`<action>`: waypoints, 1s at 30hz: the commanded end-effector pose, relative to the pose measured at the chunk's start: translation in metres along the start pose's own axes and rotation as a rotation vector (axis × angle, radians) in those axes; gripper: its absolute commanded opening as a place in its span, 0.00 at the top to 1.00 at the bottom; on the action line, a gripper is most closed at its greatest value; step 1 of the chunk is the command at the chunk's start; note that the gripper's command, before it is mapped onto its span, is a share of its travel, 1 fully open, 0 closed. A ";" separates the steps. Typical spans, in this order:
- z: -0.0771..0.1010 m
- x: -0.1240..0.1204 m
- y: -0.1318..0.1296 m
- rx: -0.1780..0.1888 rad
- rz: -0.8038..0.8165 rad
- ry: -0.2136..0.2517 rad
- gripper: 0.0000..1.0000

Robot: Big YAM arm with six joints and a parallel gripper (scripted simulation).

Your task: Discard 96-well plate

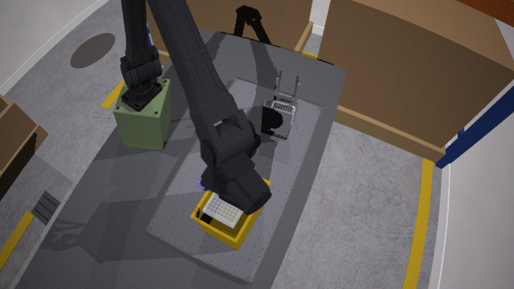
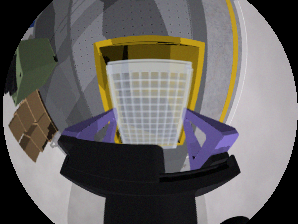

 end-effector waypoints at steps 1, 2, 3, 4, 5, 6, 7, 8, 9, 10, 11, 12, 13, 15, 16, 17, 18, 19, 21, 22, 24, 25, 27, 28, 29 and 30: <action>0.008 0.005 -0.004 -0.024 0.001 0.012 1.00; 0.008 0.005 -0.004 -0.023 0.001 0.012 1.00; 0.007 0.005 -0.003 -0.020 0.000 0.010 1.00; 0.006 0.005 -0.003 -0.019 0.000 0.009 1.00; 0.006 0.005 -0.003 -0.018 0.000 0.009 0.00; 0.006 0.005 -0.003 -0.018 0.001 0.009 0.00; 0.006 0.005 -0.003 -0.018 0.001 0.009 0.00; 0.006 0.005 -0.003 -0.018 0.001 0.009 0.00; 0.006 0.005 -0.003 -0.018 0.001 0.009 0.00; 0.006 0.005 -0.003 -0.018 0.001 0.009 0.00; 0.006 0.005 -0.003 -0.018 0.001 0.009 0.00; 0.006 0.005 -0.003 -0.018 0.001 0.009 0.00; 0.006 0.005 -0.003 -0.018 0.001 0.009 0.00; 0.006 0.005 -0.003 -0.018 0.001 0.009 0.00; 0.006 0.005 -0.003 -0.018 0.001 0.009 0.00; 0.006 0.005 -0.003 -0.018 0.001 0.009 0.00; 0.006 0.005 -0.003 -0.018 0.001 0.009 0.00; 0.006 0.005 -0.003 -0.018 0.001 0.009 0.00; 0.006 0.005 -0.003 -0.018 0.001 0.009 0.00; 0.006 0.005 -0.003 -0.018 0.001 0.009 0.00; 0.006 0.005 -0.003 -0.018 0.001 0.009 0.00; 0.006 0.005 -0.003 -0.018 0.001 0.009 0.00; 0.021 0.000 -0.006 -0.027 0.001 0.016 0.00; 0.030 -0.005 -0.013 -0.044 0.004 0.028 0.00; 0.030 -0.005 -0.013 -0.044 0.004 0.028 0.00; 0.030 -0.005 -0.013 -0.044 0.004 0.028 0.00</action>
Point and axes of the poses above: the point where the finger pads meet when closed, its own z axis back along the fingers, its own y axis across the jaws, x = y × z, the point moved 3 cm from there along z, back along the fingers, and after that the axes turned 11 degrees about z, right-handed, at the moved point
